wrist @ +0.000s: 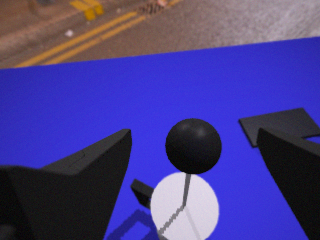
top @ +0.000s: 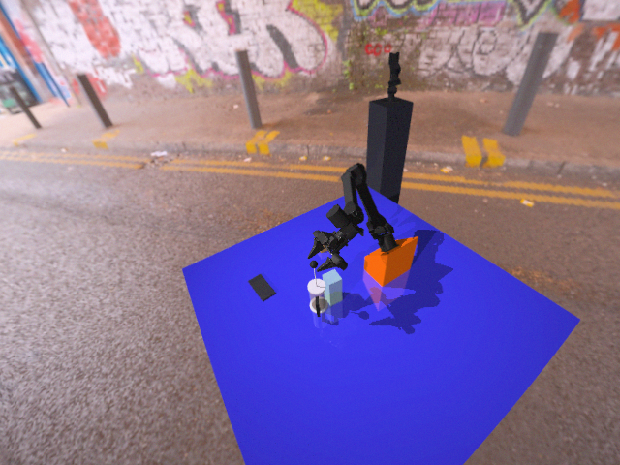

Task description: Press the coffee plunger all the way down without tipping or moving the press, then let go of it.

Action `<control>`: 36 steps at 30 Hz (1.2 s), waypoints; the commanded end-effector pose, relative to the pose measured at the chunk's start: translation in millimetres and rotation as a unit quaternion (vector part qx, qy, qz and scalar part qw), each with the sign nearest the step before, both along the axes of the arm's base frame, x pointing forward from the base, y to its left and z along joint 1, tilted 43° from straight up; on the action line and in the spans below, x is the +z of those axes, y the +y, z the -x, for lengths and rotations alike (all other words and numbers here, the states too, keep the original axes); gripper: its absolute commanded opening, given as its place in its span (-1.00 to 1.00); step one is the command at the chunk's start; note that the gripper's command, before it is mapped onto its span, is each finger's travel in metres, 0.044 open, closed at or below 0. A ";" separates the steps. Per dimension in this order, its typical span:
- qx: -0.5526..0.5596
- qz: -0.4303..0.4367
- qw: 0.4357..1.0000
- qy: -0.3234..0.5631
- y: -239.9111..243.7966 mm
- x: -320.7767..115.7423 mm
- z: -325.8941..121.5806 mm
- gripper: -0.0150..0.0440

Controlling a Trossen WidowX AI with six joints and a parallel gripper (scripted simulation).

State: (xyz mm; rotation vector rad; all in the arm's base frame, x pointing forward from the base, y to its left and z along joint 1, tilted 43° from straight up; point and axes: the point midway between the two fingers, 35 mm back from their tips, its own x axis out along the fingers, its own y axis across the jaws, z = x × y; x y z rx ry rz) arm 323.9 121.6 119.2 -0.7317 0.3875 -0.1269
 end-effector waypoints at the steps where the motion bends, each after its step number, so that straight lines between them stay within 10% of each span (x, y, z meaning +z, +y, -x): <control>1: 0.002 0.001 1.000 0.000 0.4 -0.1 -0.8 0.38; 6: 0.002 0.001 1.000 0.000 0.4 -0.1 -0.8 -0.07; 36: 0.001 -0.001 1.000 0.003 -15.1 -24.5 -11.2 -0.08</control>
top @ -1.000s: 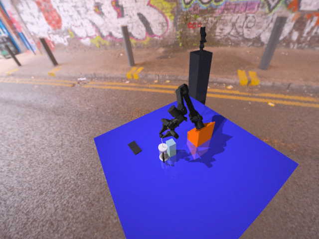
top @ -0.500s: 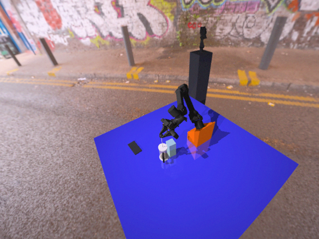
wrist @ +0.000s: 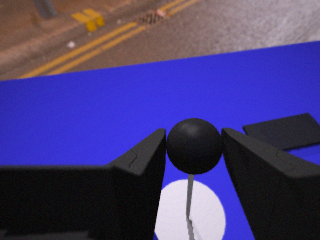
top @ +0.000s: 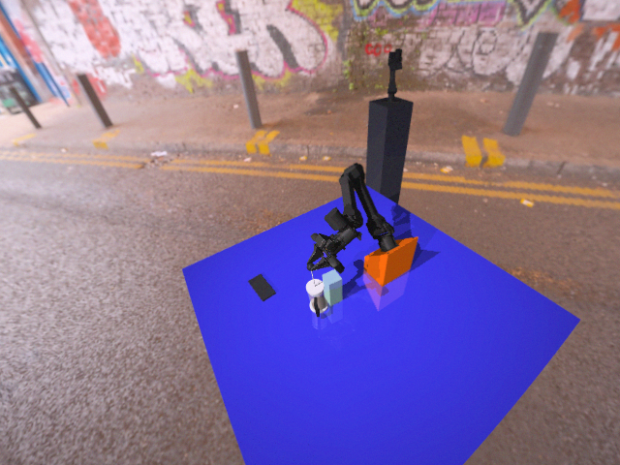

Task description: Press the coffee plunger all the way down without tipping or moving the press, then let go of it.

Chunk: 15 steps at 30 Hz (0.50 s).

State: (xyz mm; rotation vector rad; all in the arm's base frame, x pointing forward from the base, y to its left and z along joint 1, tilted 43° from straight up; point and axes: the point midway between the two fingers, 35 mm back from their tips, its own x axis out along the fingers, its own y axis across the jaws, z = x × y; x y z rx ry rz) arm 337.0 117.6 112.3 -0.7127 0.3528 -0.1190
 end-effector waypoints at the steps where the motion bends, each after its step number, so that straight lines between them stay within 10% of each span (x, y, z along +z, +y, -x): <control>1: -0.007 0.009 1.000 0.019 -12.1 -18.9 1.3 -0.08; 15: -0.007 0.009 1.000 0.019 -26.0 -36.4 -5.8 -0.08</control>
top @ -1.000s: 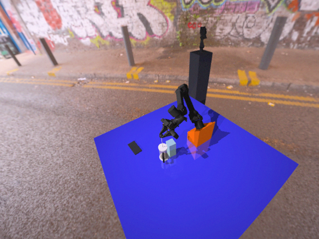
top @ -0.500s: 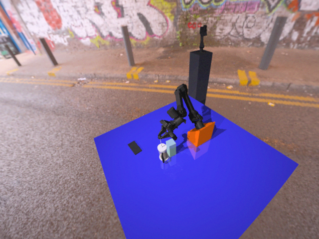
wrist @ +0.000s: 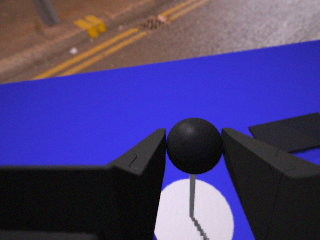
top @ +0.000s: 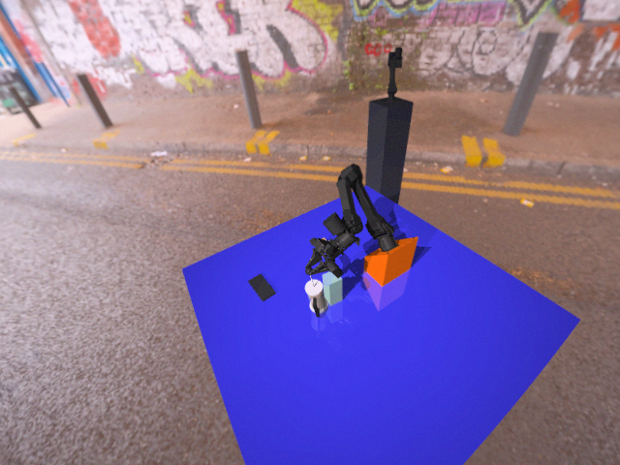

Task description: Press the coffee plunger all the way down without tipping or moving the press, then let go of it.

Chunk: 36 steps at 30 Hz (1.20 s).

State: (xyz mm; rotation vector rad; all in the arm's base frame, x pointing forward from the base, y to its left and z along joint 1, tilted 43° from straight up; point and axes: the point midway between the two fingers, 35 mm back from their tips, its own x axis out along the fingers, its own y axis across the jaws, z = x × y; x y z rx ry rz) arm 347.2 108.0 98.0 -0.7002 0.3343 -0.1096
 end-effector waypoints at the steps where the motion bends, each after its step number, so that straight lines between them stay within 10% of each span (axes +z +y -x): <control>1: -0.013 0.016 0.999 0.027 -17.4 -23.4 4.0 -0.08; 36: -0.012 0.019 0.999 0.022 -48.1 -56.3 -21.0 -0.08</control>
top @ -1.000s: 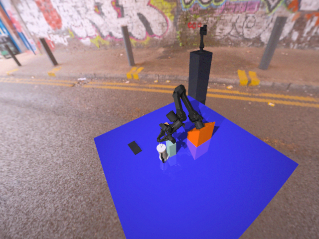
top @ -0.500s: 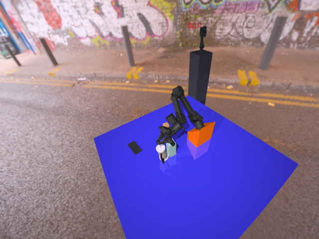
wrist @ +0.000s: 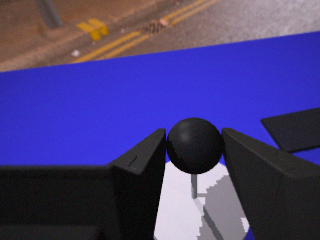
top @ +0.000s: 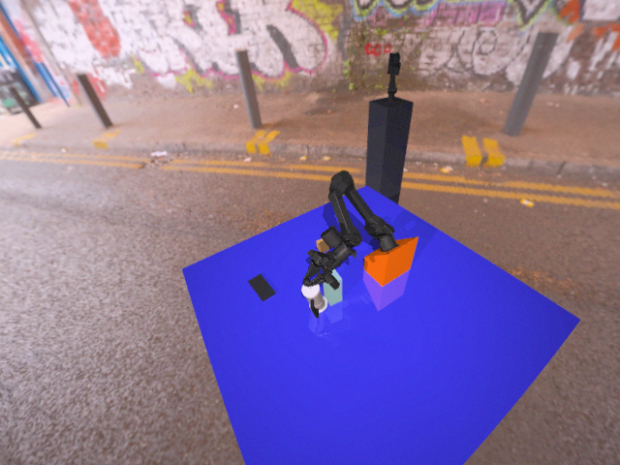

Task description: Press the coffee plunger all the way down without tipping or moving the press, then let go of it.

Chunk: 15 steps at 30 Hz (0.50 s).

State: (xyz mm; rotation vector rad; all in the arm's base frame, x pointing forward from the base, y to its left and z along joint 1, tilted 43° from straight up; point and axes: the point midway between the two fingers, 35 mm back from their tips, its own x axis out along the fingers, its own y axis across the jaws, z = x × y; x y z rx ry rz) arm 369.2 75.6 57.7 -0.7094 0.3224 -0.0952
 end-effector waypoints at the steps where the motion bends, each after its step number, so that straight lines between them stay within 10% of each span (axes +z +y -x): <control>1: -0.022 0.016 0.999 0.024 -15.4 -16.0 0.4 -0.08; 15: -0.022 0.016 0.999 0.024 -12.7 -15.2 -5.8 -0.08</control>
